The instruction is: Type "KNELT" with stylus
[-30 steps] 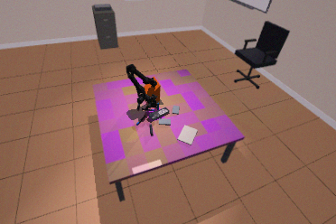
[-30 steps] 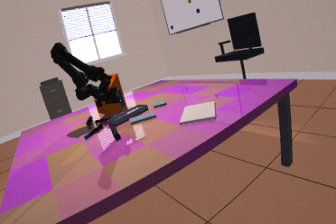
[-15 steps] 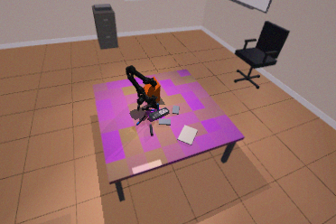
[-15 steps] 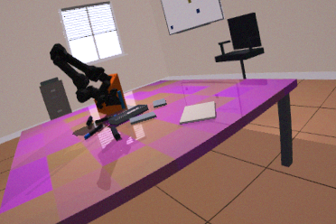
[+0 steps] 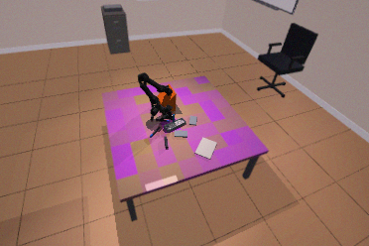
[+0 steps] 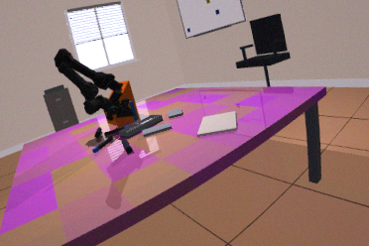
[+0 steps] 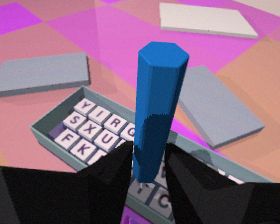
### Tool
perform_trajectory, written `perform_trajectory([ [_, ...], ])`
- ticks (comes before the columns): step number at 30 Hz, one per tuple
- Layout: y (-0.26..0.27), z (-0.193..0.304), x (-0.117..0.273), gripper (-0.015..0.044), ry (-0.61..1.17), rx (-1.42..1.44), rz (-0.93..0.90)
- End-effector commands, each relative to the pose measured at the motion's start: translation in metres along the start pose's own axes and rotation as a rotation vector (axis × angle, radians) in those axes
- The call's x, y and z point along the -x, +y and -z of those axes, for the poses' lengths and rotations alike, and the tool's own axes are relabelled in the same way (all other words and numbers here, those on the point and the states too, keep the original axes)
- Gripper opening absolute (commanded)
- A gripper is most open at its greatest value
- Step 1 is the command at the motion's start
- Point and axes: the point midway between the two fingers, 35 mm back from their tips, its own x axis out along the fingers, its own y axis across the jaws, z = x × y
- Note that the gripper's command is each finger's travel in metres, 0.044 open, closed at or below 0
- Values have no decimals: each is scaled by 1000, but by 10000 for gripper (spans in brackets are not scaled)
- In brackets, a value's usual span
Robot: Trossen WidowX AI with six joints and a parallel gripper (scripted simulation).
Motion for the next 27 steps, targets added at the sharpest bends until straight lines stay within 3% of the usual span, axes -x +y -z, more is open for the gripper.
perform_trajectory([
  [1, 1, 0, -1, 81, -4, 2, -3],
  [27, 0, -31, 16, 81, -10, 6, -2],
])
